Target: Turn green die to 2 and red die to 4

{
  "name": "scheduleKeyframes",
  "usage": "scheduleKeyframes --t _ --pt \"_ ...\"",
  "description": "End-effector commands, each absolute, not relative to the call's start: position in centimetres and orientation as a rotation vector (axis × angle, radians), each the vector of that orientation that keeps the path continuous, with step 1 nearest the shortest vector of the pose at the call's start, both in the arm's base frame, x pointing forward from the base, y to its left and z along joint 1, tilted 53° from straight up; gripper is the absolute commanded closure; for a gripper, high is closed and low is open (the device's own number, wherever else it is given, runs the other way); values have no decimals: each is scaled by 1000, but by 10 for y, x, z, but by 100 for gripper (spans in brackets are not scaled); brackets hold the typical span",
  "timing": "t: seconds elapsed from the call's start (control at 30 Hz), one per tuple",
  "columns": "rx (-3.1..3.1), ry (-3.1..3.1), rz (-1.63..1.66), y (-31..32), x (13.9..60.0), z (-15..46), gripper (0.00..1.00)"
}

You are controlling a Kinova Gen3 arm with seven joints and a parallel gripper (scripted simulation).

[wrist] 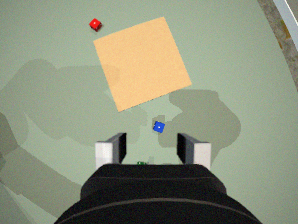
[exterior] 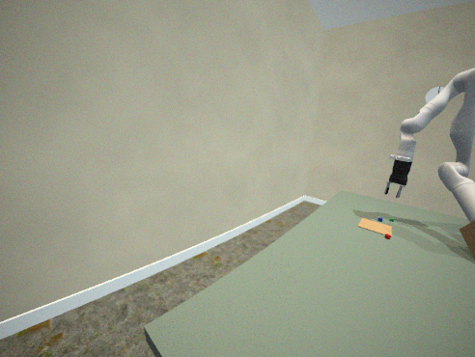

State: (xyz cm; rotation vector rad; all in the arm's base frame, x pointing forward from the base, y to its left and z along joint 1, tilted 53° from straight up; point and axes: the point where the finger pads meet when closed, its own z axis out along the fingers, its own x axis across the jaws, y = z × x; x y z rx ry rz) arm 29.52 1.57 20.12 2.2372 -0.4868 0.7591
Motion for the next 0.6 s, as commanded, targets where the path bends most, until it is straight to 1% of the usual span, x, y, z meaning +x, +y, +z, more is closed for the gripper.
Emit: scheduleKeyframes --t 0.0,0.07,0.1,0.33,0.37,0.57 --pt "2243 -482 760 17 294 201 0" --pt "2243 -482 760 17 294 201 0" --pt "2243 -524 771 6 288 207 0" --pt "2243 -524 771 6 288 207 0" --pt "2242 -563 781 -3 282 211 0" --pt "2242 -563 781 -3 282 211 0"
